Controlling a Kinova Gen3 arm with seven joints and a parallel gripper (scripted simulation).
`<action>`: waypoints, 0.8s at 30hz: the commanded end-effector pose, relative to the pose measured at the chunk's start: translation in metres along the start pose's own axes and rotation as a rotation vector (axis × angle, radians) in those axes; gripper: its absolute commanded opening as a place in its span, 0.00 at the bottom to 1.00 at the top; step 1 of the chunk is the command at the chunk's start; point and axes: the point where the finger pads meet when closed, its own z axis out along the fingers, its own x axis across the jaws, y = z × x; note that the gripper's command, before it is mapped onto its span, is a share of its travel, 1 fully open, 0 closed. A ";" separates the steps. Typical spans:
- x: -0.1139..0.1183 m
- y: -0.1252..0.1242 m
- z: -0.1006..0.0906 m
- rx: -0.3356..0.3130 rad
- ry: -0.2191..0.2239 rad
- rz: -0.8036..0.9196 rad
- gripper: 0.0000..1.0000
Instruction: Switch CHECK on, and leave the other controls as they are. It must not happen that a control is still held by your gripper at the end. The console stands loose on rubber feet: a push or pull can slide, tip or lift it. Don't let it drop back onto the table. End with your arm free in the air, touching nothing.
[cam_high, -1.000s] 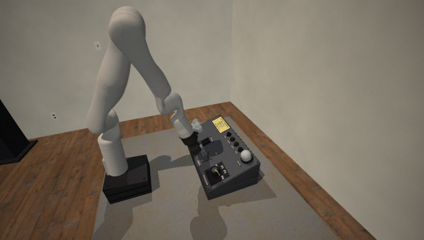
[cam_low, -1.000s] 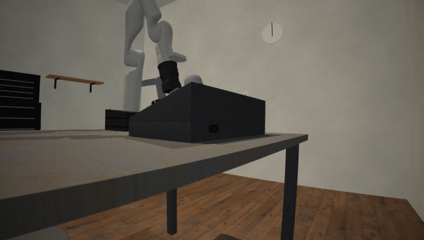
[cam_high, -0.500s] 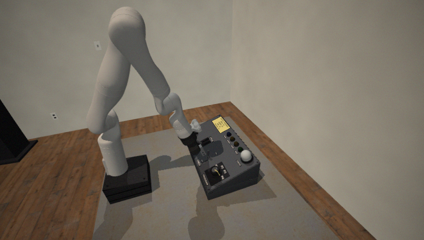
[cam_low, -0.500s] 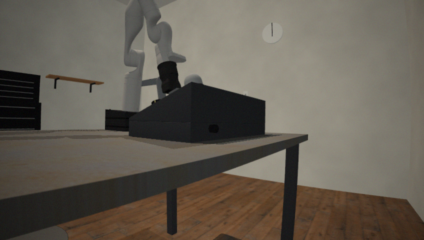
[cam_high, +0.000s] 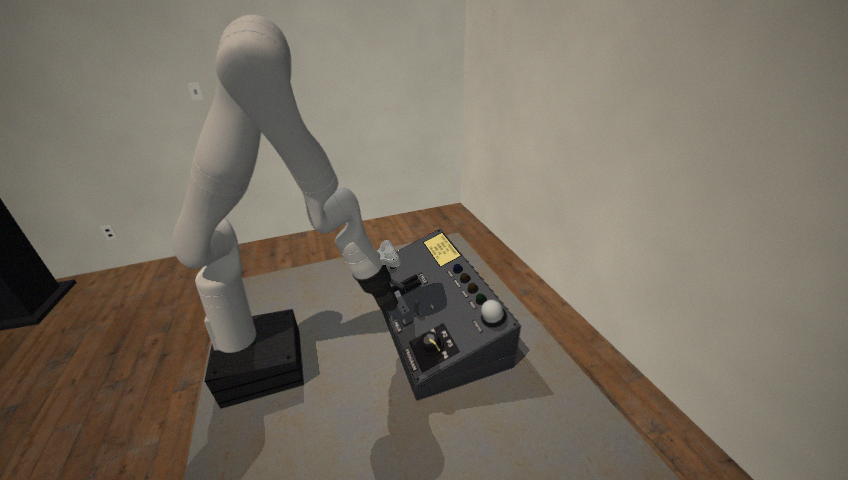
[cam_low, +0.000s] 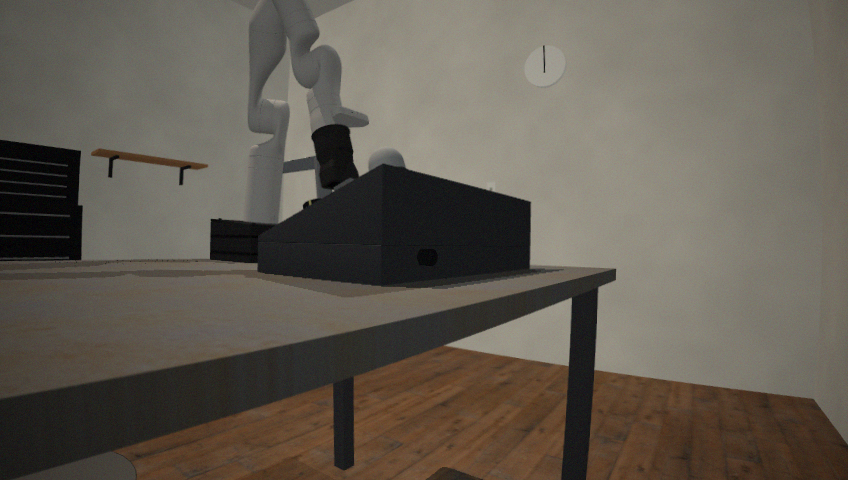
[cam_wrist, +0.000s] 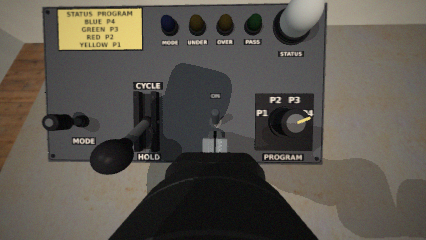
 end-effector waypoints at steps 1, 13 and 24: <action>0.000 -0.001 -0.001 0.002 0.001 0.000 0.00; 0.000 -0.001 -0.008 0.002 0.001 0.000 0.00; 0.000 -0.001 -0.024 0.002 0.001 0.000 0.00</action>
